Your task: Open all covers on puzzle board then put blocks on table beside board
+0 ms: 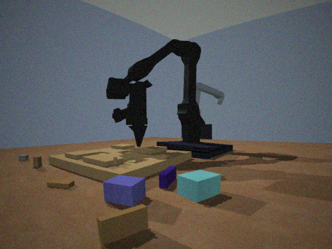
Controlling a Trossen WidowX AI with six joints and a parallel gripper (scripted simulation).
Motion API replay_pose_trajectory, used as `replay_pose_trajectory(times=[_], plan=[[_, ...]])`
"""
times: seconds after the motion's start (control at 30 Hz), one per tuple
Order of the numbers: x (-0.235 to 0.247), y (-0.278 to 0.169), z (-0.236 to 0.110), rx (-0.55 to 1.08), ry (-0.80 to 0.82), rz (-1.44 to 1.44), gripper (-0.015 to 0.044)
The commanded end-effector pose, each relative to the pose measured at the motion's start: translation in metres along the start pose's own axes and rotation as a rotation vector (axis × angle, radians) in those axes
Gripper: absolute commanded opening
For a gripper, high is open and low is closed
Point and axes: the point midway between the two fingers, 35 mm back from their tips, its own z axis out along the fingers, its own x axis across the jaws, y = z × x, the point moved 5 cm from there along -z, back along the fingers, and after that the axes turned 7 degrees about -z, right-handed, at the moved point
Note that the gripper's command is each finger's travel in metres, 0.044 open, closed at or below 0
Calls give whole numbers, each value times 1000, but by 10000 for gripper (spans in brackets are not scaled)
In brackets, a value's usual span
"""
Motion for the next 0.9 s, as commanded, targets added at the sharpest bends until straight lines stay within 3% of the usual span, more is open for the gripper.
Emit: replay_pose_trajectory(times=[0.0, 0.87], plan=[[0, 1, -1, -3, -3, -4, 0], [-1, 1, 9, -3, -3, -4, 0]])
